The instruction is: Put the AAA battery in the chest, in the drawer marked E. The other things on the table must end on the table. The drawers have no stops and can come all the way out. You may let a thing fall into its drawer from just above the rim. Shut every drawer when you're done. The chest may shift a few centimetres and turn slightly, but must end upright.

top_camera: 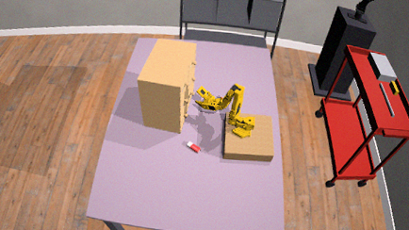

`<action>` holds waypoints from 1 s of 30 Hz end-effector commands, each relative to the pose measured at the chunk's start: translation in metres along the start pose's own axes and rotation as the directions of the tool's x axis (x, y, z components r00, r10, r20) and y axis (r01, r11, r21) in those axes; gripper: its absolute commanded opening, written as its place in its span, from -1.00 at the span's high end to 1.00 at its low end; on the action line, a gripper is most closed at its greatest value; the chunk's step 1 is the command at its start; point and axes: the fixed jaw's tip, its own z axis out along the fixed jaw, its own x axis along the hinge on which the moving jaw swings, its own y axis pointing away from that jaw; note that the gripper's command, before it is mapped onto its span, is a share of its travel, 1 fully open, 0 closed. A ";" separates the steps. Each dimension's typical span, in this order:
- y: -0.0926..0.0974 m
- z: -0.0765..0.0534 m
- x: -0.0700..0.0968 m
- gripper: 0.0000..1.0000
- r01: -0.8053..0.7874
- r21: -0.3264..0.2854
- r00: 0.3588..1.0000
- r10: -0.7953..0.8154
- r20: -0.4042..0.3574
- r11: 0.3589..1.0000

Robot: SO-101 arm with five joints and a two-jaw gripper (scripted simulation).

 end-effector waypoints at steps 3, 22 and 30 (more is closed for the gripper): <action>-0.004 -0.002 0.003 0.00 -0.019 0.018 0.999 0.018 0.046 1.000; -0.011 -0.014 0.002 0.00 -0.038 0.044 0.983 0.029 0.182 0.998; -0.012 -0.017 0.001 0.00 -0.041 0.049 0.978 0.030 0.205 0.998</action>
